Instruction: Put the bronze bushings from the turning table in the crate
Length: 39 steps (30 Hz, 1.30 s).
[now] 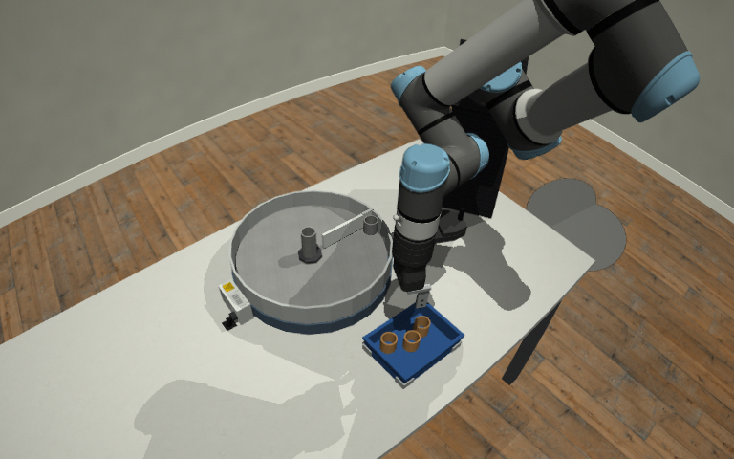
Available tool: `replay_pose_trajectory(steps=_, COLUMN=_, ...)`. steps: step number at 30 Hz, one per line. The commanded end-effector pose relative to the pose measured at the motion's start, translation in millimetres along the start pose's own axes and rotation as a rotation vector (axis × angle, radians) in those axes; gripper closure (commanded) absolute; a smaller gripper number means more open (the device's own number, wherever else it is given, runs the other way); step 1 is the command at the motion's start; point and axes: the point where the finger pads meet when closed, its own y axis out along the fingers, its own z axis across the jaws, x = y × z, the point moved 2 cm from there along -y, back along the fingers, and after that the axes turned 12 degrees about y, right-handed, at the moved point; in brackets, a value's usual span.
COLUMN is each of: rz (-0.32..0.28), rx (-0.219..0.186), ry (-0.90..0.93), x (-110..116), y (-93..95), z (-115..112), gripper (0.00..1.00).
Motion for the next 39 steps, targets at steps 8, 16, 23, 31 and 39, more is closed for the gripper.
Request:
replay_pose_trajectory(steps=8, rz=0.0, rx=0.0, ry=-0.203, x=-0.2, y=-4.7, z=-2.3, gripper=0.0)
replay_pose_trajectory(steps=16, rz=-0.001, rx=0.0, ry=-0.287, x=-0.4, y=-6.6, z=-3.3, gripper=0.0)
replay_pose_trajectory(steps=23, rz=0.0, rx=-0.001, ry=-0.422, x=-0.6, y=-9.5, z=-5.1, gripper=0.0)
replay_pose_trajectory(steps=31, rz=0.0, rx=-0.001, ry=-0.422, x=-0.6, y=-9.5, z=-5.1, gripper=0.0)
replay_pose_trajectory(steps=39, rz=0.01, rx=-0.002, ry=-0.457, x=0.0, y=-10.2, z=-5.8, gripper=0.0)
